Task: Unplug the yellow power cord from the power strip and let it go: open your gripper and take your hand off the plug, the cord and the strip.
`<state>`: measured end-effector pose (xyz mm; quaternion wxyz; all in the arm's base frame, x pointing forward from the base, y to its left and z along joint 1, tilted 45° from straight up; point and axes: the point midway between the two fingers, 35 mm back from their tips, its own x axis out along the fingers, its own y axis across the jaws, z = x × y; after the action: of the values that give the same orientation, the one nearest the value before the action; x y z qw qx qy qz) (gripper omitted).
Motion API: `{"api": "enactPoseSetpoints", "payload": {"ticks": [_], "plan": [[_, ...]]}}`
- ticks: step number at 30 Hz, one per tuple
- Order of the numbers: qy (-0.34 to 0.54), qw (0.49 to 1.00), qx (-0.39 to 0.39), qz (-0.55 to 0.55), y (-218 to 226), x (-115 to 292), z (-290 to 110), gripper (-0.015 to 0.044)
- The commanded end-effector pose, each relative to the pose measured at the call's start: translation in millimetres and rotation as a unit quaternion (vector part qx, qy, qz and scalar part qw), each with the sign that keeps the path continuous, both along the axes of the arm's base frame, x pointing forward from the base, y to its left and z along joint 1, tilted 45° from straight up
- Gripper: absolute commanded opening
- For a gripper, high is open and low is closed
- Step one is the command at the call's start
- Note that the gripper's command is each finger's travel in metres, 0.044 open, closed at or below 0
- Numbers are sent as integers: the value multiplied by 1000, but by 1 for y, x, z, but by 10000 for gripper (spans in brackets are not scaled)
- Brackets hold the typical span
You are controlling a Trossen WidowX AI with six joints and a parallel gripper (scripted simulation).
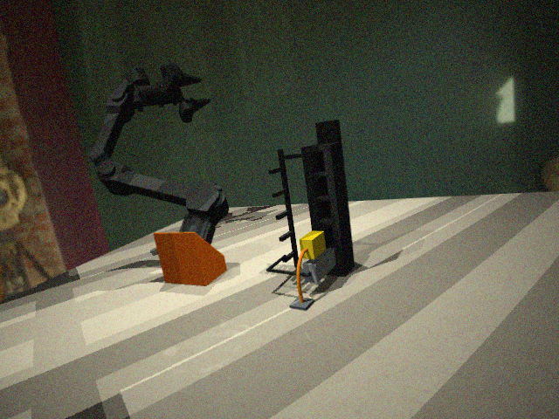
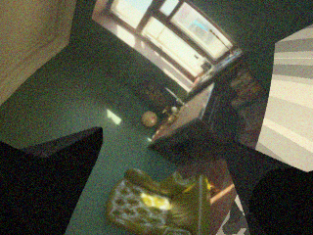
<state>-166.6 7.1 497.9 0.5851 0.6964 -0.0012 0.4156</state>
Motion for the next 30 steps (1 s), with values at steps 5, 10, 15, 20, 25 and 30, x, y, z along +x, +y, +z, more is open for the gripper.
{"api": "enactPoseSetpoints", "payload": {"ticks": [5,10,15,20,25,30], "plan": [[37,999,-20,-26,16,34,10,269],[115,989,-56,-75,39,109,23,160],[195,969,-84,-124,47,189,22,160],[279,940,-105,-167,38,271,7,160],[361,904,-115,-200,13,342,-20,160],[441,862,-115,-223,-24,402,-59,160]]}}
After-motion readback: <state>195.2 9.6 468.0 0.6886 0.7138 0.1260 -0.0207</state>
